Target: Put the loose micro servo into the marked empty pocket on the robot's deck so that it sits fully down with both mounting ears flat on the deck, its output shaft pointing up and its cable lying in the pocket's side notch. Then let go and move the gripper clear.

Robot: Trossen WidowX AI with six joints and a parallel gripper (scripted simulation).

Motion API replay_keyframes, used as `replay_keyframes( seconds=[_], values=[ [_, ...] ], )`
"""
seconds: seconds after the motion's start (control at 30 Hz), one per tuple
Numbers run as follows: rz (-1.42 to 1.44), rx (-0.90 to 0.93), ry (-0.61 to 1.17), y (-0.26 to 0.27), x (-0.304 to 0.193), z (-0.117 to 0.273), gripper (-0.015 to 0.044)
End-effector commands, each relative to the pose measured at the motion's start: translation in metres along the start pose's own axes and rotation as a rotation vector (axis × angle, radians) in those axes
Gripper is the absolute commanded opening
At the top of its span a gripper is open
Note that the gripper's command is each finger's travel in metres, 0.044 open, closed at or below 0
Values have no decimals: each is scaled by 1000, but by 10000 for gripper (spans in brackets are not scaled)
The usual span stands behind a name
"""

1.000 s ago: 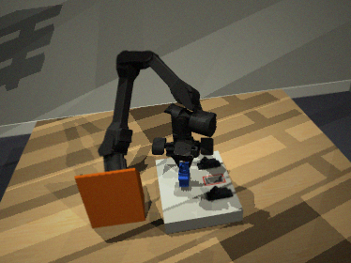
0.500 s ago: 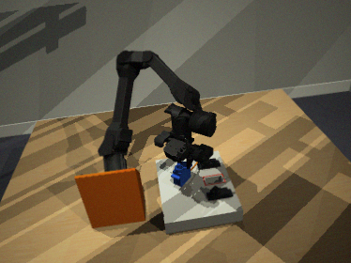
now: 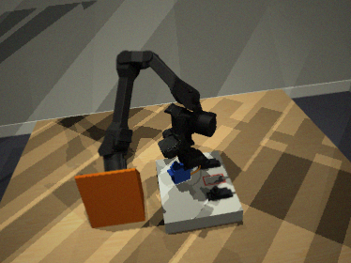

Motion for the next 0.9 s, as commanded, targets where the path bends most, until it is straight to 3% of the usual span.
replay_keyframes(
  seconds=[0.0,0.17,0.43,0.87],
  values=[
    [-142,9,6,2,-1,2,0],
    [-291,8,6,2,-1,2,0],
    [-297,8,6,2,-5,2,0],
    [-295,8,8,10,-55,3,0]
  ],
)
Point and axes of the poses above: the point midway between the two fingers, 35 mm back from their tips, its own z axis back along the fingers, its own y axis across the jaws, x = y × z, the point moved 4 cm from there along z, back along the fingers, and after that the axes turned 8 degrees about -z, right-handed, at the moved point
